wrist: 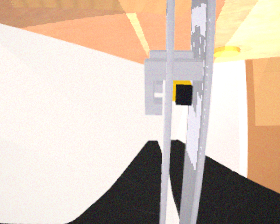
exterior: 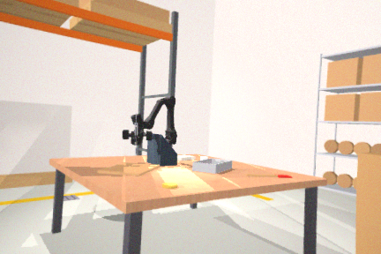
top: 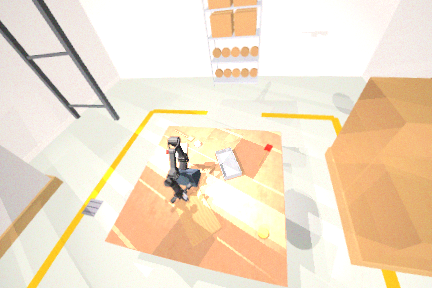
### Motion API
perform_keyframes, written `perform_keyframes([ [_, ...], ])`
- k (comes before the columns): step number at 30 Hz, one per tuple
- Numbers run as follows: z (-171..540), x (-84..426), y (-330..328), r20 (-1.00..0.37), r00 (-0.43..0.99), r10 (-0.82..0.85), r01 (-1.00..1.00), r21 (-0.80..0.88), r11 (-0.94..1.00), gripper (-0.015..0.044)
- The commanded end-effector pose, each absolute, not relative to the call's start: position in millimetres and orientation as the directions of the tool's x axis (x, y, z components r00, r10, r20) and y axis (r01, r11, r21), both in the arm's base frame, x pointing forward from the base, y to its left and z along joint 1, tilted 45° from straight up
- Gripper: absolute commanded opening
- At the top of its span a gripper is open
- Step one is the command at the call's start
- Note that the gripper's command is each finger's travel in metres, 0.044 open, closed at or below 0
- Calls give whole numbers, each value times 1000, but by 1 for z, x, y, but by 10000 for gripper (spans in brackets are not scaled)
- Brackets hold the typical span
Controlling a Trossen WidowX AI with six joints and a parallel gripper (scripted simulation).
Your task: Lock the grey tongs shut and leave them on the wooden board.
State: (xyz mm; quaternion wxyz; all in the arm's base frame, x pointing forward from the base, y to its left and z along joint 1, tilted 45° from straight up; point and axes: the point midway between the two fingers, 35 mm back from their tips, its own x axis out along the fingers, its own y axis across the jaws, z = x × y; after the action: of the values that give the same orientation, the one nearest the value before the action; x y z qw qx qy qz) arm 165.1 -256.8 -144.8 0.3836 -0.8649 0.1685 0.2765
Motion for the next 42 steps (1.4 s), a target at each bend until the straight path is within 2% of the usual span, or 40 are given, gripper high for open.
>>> perform_keyframes([
  [1,-143,166,-258,-602,795,-82,-500,-573,-649,-150],
  [20,-148,167,-260,-616,785,-68,-505,-572,-646,-150],
  [42,-190,183,-281,-773,615,154,-546,-559,-624,-150],
])
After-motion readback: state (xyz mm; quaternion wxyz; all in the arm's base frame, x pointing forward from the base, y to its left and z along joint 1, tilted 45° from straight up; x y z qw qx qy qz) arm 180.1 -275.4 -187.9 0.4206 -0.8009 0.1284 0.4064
